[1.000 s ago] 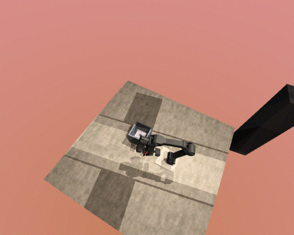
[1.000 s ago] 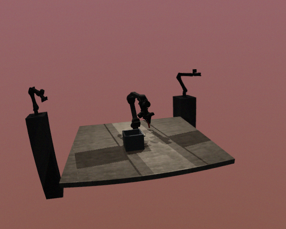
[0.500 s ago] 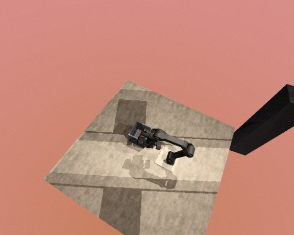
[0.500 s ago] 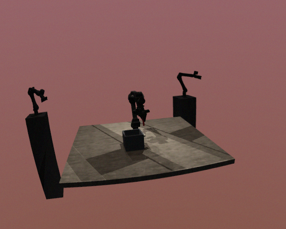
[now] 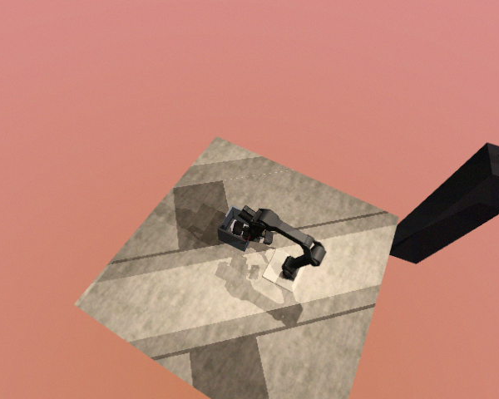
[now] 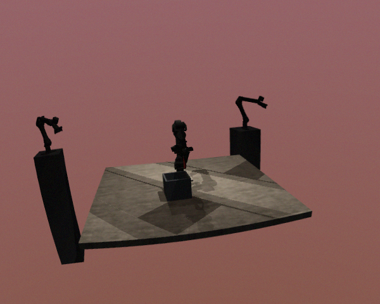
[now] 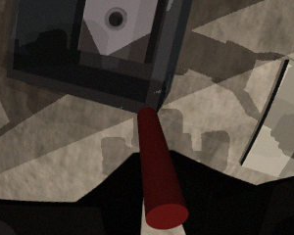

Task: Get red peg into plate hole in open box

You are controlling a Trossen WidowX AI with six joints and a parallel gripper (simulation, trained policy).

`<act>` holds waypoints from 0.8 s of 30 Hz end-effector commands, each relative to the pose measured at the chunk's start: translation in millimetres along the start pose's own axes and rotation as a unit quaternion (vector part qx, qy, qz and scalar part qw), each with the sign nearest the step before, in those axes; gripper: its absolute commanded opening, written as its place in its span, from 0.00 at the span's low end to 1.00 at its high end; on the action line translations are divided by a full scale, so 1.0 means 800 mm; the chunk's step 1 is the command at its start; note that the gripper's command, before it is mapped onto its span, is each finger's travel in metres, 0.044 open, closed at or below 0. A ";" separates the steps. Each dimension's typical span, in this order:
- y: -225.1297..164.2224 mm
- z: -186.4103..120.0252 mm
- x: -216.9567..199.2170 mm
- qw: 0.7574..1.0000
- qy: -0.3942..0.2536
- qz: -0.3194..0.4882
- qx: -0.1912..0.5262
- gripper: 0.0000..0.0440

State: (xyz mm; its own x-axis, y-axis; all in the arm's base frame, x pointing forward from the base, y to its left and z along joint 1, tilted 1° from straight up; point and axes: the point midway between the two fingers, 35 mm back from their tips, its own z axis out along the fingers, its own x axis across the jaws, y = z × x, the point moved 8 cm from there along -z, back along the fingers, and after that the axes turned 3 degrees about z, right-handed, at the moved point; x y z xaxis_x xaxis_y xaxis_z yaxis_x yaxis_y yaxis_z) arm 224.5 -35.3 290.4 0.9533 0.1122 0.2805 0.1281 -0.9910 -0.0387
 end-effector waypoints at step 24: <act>0.089 0.042 0.027 1.000 -0.025 0.011 -0.007 0.00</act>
State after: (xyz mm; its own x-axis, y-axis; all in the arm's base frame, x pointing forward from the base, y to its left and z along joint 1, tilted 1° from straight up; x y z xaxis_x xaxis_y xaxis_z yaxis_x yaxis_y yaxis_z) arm 259.8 -97.0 265.6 0.9686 0.0891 0.2320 0.0983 -0.9948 -0.0281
